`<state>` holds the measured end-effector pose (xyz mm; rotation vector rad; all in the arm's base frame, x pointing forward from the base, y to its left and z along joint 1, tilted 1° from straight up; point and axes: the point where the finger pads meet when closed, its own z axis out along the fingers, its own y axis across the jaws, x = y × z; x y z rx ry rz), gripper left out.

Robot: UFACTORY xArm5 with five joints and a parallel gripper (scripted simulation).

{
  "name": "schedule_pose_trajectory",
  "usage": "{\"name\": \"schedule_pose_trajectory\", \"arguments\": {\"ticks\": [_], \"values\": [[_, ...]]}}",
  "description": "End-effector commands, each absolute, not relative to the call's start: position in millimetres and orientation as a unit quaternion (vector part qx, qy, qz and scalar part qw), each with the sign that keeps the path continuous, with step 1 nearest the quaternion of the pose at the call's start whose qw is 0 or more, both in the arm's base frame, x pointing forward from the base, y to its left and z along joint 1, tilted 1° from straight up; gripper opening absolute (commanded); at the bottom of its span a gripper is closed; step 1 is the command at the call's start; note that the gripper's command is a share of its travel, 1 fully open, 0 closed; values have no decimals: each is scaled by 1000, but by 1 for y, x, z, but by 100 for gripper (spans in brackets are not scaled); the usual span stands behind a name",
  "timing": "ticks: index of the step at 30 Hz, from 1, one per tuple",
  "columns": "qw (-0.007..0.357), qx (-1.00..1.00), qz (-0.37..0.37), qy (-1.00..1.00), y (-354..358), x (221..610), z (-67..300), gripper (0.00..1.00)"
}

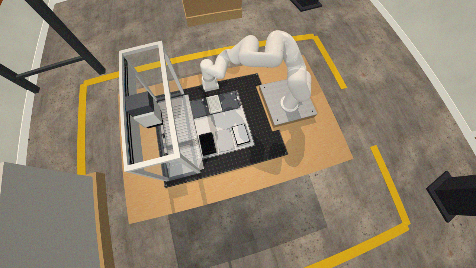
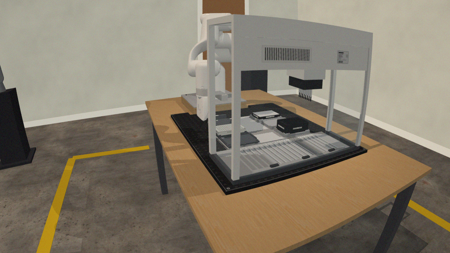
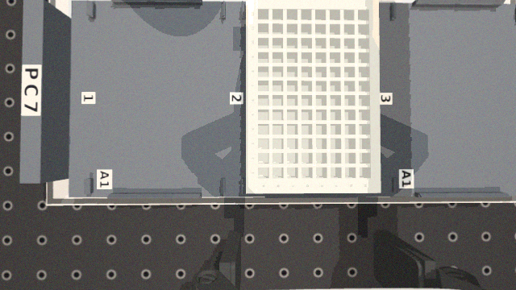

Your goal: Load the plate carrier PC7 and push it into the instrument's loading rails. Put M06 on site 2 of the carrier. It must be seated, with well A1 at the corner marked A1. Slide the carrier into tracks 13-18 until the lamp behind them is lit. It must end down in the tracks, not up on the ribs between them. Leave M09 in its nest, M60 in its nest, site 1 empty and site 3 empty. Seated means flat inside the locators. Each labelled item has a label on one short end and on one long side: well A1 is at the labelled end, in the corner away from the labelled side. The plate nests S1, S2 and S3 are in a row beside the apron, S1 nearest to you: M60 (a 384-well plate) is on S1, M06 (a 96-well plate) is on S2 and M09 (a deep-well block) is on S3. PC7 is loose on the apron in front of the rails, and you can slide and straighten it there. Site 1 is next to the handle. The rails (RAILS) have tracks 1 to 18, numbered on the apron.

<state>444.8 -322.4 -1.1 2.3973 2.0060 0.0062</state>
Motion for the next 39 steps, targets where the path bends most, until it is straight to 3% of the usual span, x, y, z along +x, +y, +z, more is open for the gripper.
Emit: {"name": "schedule_pose_trajectory", "arguments": {"ticks": [1, 39], "values": [[10, 767, 3, 642, -323, 446, -2, 100], [10, 767, 3, 642, -321, 447, -14, 100]]}}
